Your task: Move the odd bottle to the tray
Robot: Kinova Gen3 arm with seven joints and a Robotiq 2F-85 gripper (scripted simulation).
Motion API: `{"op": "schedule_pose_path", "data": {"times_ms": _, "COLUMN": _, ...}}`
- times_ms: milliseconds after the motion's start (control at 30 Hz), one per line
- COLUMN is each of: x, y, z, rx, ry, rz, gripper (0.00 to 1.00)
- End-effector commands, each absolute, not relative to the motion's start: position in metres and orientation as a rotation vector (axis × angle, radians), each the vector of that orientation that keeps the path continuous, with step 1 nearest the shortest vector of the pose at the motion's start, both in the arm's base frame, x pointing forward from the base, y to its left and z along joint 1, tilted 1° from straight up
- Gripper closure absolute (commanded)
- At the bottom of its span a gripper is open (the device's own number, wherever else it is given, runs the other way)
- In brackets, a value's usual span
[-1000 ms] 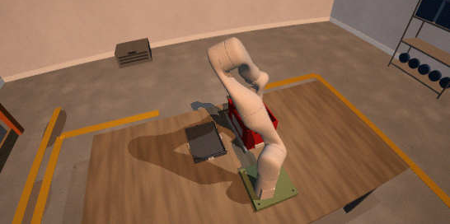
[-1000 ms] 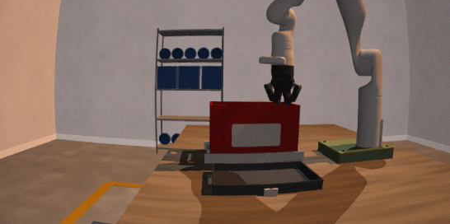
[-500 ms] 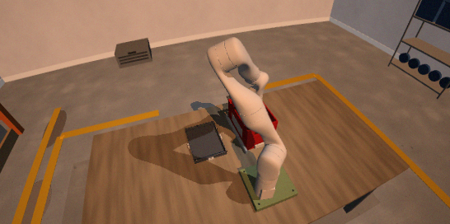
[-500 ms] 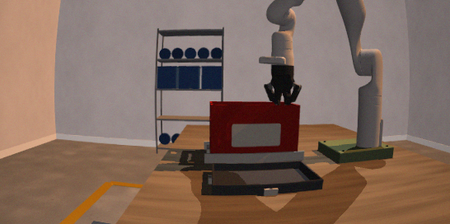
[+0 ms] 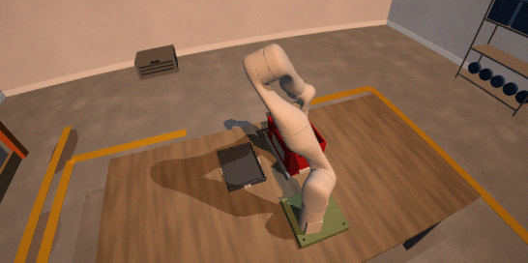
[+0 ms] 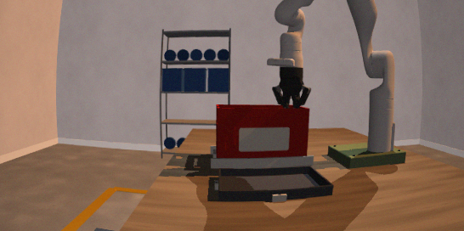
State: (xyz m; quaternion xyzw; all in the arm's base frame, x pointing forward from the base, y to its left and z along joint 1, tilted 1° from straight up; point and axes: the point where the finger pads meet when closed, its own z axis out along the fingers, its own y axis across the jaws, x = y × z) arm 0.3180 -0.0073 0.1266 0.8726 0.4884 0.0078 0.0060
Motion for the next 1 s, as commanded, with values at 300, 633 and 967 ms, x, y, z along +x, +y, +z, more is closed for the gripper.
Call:
{"op": "schedule_pose_path", "data": {"times_ms": 300, "x": 0.3182, "y": -0.0072, "z": 0.1265, "rx": 2.73, "ry": 1.528, "rz": 0.024, "gripper": 1.0}}
{"op": "schedule_pose_path", "data": {"times_ms": 633, "x": 0.3182, "y": -0.0072, "z": 0.1265, "rx": 2.73, "ry": 1.528, "rz": 0.024, "gripper": 0.36}}
{"op": "schedule_pose_path", "data": {"times_ms": 967, "x": 0.3182, "y": -0.0072, "z": 0.1265, "rx": 2.73, "ry": 1.528, "rz": 0.024, "gripper": 0.36}}
